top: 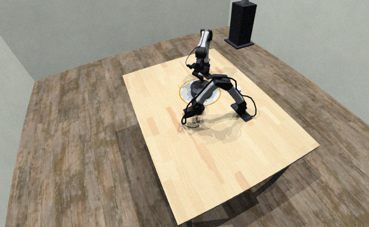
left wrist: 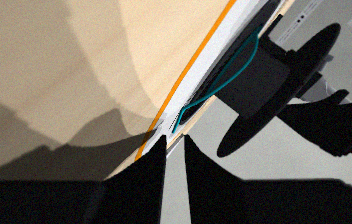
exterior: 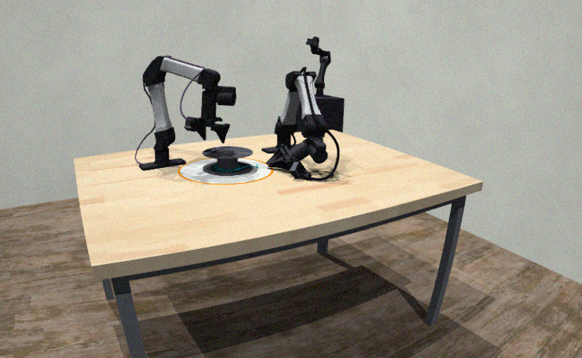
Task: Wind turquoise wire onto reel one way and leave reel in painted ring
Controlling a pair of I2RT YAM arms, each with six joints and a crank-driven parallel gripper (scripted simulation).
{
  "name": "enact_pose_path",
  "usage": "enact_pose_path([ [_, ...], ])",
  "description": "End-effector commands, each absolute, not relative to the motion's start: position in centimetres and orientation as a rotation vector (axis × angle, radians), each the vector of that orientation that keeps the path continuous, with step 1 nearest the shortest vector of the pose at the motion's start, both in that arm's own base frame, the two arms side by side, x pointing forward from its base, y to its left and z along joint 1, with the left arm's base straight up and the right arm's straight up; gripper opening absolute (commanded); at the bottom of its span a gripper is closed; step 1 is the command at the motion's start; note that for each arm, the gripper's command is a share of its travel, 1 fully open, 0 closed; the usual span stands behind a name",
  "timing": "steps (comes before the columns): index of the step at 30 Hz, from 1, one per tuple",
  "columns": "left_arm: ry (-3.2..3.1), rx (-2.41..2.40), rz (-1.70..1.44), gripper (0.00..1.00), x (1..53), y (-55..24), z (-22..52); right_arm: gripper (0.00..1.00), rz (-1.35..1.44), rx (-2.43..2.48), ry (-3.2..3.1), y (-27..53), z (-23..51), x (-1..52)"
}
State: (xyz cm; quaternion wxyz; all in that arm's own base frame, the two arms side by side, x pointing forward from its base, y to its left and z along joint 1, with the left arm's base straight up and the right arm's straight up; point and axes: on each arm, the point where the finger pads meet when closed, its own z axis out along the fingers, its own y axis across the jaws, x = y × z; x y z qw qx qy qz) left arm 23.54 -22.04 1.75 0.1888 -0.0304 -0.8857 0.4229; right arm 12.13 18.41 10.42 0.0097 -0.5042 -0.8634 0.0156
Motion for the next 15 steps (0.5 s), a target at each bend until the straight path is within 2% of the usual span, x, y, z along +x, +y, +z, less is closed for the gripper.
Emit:
enact_pose_path([
  [1,-2.448,-0.022,1.095,0.15,23.7,-19.1,1.1,1.00,0.000,-1.579,-2.716,18.5,11.4,12.7],
  [15,-2.448,-0.022,1.095,0.15,25.5,-14.7,1.2,1.00,0.000,-1.579,-2.716,18.5,11.4,12.7],
])
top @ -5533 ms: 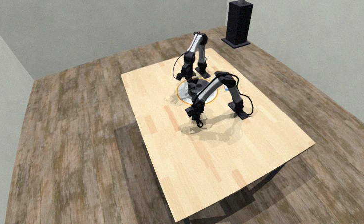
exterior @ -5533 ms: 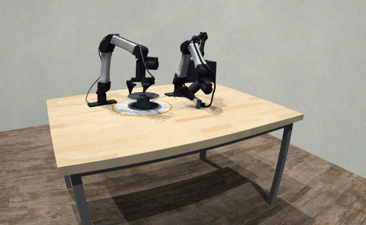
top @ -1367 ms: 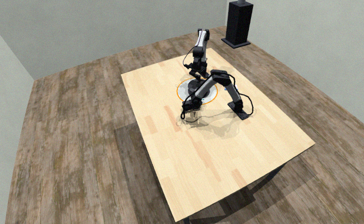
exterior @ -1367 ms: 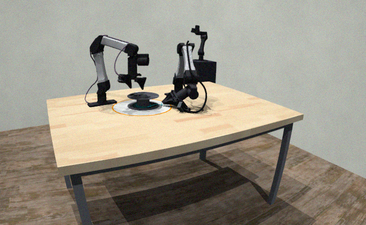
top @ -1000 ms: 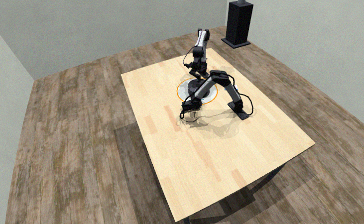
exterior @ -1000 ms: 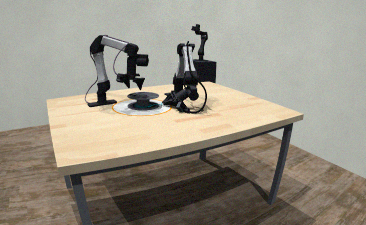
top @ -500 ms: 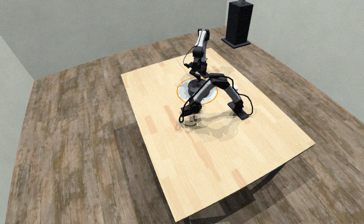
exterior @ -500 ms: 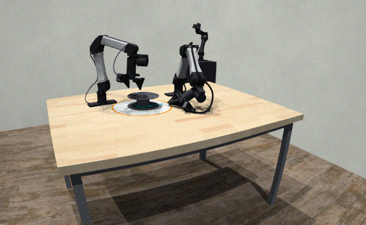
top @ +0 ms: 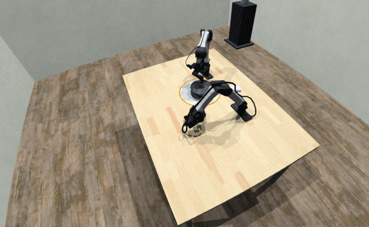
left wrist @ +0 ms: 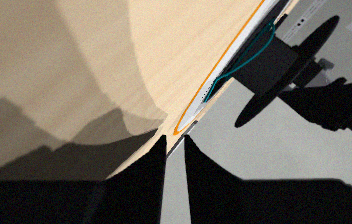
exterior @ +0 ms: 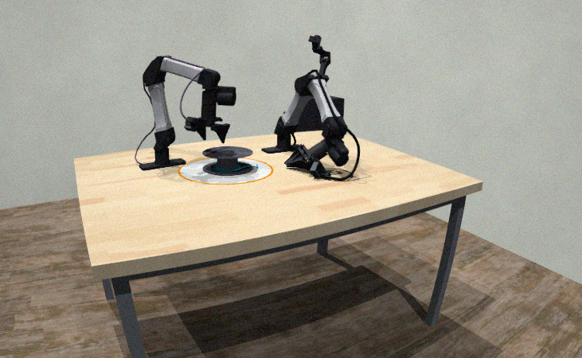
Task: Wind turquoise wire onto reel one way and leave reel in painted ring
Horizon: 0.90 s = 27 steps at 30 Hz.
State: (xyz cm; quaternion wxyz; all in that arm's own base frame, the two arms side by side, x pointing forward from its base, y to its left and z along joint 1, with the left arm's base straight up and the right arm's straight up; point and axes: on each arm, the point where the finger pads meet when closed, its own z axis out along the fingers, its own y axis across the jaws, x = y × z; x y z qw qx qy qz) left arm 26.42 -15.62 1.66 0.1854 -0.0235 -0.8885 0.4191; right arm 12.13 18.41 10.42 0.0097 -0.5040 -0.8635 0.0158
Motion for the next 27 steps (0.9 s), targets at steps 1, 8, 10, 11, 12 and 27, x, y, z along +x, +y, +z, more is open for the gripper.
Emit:
enact_pose_path([
  [1,-2.448,-0.022,1.095,0.15,25.6,-14.7,1.2,1.00,0.000,-1.579,-2.716,18.5,11.4,12.7],
  [8,-2.448,-0.022,1.095,0.15,25.9,-15.1,1.1,1.00,0.000,-1.579,-2.716,18.5,11.4,12.7],
  [10,-2.448,-0.022,1.095,0.15,25.9,-15.3,1.1,1.00,0.000,-1.579,-2.716,18.5,11.4,12.7],
  [11,-2.448,-0.022,1.095,0.15,25.9,-15.3,1.1,1.00,0.000,-1.579,-2.716,18.5,11.4,12.7],
  [12,-2.448,-0.022,1.095,0.15,25.9,-15.3,1.1,1.00,0.000,-1.579,-2.716,18.5,11.4,12.7],
  [27,-2.448,-0.022,1.095,0.15,25.9,-15.3,1.6,1.00,0.000,-1.579,-2.716,18.4,15.4,12.5],
])
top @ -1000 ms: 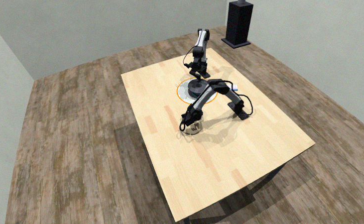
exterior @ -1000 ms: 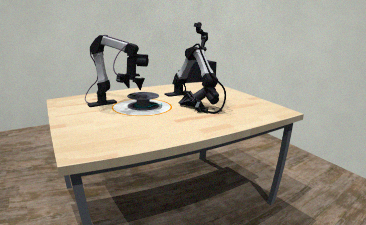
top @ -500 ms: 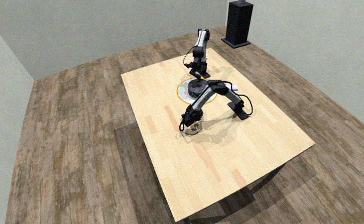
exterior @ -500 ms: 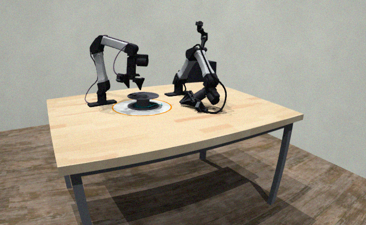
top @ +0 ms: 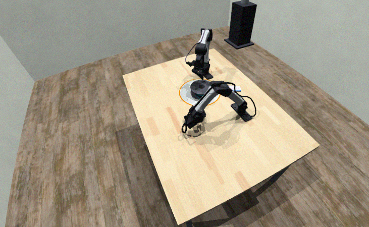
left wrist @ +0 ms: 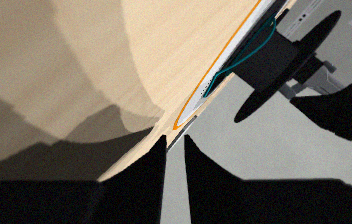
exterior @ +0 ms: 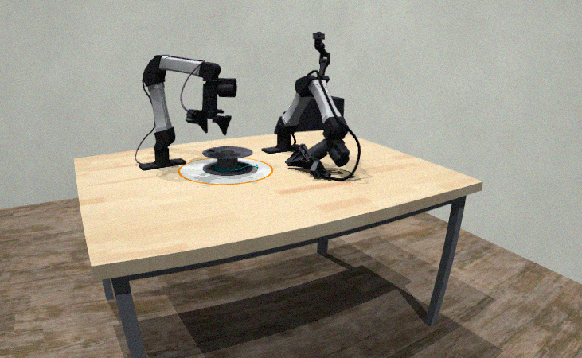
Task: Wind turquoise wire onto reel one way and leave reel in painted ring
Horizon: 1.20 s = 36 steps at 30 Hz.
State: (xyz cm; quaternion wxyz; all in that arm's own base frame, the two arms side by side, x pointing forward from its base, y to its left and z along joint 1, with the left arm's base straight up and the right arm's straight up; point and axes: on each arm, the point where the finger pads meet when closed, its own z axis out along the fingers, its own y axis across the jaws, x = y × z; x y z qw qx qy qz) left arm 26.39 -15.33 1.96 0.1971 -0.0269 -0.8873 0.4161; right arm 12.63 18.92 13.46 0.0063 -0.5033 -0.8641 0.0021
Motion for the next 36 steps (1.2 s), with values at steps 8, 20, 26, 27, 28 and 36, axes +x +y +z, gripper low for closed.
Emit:
enact_pose_path([
  [8,-2.448,-0.022,1.095,0.15,26.0,-15.3,4.2,1.00,-0.049,-1.583,-2.723,18.6,17.0,12.7],
  [20,-2.479,-0.044,1.109,0.15,27.3,-15.5,9.2,1.00,-0.069,-1.585,-2.724,18.4,17.2,12.6],
  [26,-2.472,-0.039,1.106,0.15,26.8,-15.5,9.3,1.00,-0.120,-1.592,-2.717,18.0,17.7,12.4],
  [27,-2.472,-0.038,1.106,0.15,26.8,-15.5,9.3,1.00,-0.136,-1.594,-2.714,17.8,17.8,12.2],
  [28,-2.473,-0.038,1.106,0.15,26.8,-15.5,9.3,1.00,-0.154,-1.596,-2.711,17.7,18.0,12.1],
  [36,-2.521,-0.005,1.109,0.15,26.3,-15.1,9.9,1.00,-0.362,-1.619,-2.678,16.0,19.9,10.7],
])
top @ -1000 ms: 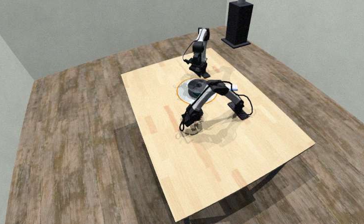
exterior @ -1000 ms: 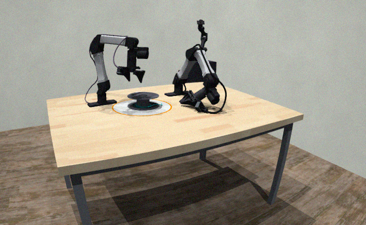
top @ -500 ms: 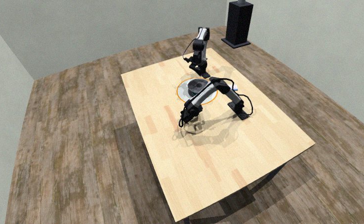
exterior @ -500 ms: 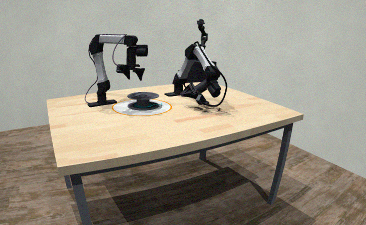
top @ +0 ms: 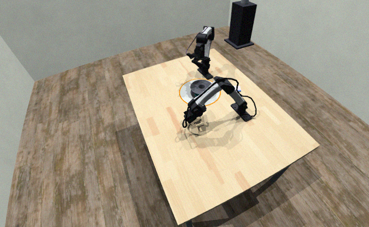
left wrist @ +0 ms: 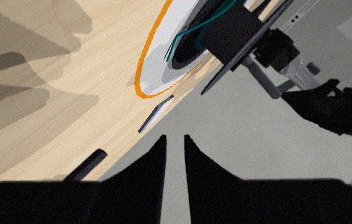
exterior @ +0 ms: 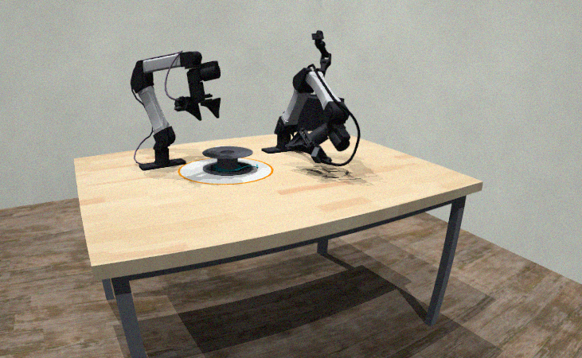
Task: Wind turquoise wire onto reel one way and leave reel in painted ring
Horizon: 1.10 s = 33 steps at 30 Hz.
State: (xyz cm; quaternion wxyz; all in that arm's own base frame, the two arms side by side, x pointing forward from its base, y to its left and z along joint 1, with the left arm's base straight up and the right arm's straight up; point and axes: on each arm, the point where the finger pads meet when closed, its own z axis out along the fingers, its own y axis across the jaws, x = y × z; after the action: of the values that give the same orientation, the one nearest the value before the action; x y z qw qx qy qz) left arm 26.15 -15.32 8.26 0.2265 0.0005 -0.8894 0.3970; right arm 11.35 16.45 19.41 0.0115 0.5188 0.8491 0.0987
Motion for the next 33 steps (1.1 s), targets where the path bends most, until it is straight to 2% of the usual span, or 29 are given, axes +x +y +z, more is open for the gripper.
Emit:
enact_pose_path([
  [1,-2.521,-0.005,1.109,0.15,26.3,-15.1,9.9,1.00,0.360,1.610,2.664,16.0,19.9,10.7],
  [11,-2.748,0.162,1.119,0.15,24.4,-13.5,12.3,1.00,0.830,1.591,2.524,13.5,24.5,9.5],
  [15,-2.878,0.270,1.118,0.15,23.3,-12.9,13.8,1.00,1.021,1.444,2.364,11.6,27.4,10.8],
  [18,-2.912,0.300,1.117,0.15,23.0,-12.7,14.1,1.00,1.018,1.340,2.285,10.3,28.6,12.2],
  [20,-2.979,0.362,1.114,0.15,22.4,-12.4,14.5,1.00,0.877,1.053,2.234,7.0,31.3,14.5],
  [24,-3.111,0.491,1.102,0.15,21.2,-11.5,15.9,1.00,0.650,0.865,2.097,3.7,41.7,17.0],
  [25,-3.142,0.524,1.098,0.15,20.9,-11.3,16.3,1.00,0.631,0.801,2.055,2.3,42.6,20.0],
  [26,-3.171,0.556,1.094,0.15,20.6,-11.1,16.7,1.00,0.522,0.803,1.927,1.4,47.0,16.9],
  [28,-3.227,0.618,1.085,0.15,20.1,-10.8,17.4,1.00,0.690,0.698,1.632,8.7,51.2,10.7],
  [30,-3.276,0.677,1.075,0.15,19.6,-10.4,17.9,1.00,0.860,0.479,1.640,12.3,48.7,6.1],
  [31,-3.298,0.704,1.070,0.15,19.3,-10.3,18.1,1.00,1.067,0.947,1.977,10.1,39.4,10.4],
  [33,-3.338,0.754,1.060,0.15,18.9,-10.1,18.4,1.00,1.126,0.972,2.010,10.5,37.8,7.7],
])
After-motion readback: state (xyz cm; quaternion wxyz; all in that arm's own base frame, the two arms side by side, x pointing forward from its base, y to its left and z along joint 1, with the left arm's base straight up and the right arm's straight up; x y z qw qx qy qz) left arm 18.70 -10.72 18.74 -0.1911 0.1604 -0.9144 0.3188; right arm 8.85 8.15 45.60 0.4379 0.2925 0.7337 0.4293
